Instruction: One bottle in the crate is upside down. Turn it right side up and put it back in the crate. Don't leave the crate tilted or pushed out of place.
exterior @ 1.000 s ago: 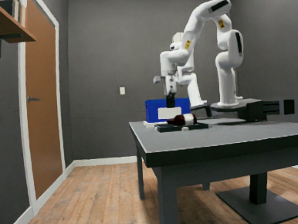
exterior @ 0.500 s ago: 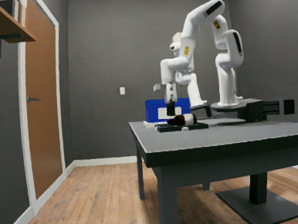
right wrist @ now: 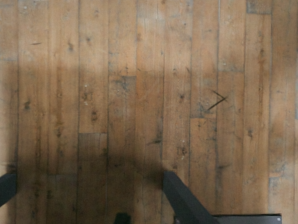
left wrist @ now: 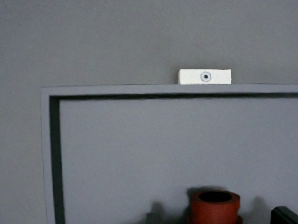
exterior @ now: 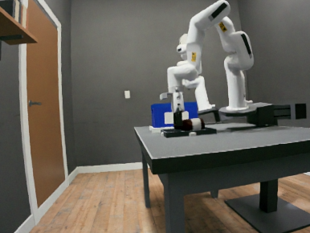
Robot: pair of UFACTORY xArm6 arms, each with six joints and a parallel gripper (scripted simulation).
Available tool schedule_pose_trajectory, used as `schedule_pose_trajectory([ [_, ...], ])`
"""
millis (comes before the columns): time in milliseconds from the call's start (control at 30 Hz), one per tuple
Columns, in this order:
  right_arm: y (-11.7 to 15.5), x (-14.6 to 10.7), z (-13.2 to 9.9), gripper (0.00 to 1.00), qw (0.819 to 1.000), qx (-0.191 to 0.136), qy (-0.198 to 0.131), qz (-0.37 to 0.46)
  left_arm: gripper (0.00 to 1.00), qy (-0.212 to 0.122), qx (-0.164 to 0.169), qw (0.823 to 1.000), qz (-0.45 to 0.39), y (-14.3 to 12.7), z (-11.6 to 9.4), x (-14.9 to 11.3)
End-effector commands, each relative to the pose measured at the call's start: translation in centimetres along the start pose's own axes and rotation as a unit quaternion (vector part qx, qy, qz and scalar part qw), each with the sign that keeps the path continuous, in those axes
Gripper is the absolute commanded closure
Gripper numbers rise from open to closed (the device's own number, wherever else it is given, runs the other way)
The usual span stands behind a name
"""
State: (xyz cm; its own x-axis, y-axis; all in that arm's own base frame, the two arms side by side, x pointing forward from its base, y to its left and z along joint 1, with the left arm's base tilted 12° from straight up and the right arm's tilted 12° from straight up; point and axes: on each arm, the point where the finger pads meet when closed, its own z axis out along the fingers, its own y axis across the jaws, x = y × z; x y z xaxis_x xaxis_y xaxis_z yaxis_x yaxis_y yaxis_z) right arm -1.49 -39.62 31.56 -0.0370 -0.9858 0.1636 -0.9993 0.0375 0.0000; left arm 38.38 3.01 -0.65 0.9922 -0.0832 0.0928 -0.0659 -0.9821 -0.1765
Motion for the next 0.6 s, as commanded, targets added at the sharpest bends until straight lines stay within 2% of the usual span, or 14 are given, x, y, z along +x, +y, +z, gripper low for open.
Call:
schedule_pose_trajectory([
  [0, 0.01, 0.10, -0.17, 0.00, 1.000, 0.000, 0.002, 0.000, 0.34, 0.002, 0.001, 1.000, 0.000, -0.04, 0.56, 0.18],
  [567, 0.01, 0.10, -0.17, 0.00, 1.000, 0.000, 0.002, 0.000, 0.34, 0.002, 0.001, 1.000, 0.000, -0.04, 1.20, 0.19],
])
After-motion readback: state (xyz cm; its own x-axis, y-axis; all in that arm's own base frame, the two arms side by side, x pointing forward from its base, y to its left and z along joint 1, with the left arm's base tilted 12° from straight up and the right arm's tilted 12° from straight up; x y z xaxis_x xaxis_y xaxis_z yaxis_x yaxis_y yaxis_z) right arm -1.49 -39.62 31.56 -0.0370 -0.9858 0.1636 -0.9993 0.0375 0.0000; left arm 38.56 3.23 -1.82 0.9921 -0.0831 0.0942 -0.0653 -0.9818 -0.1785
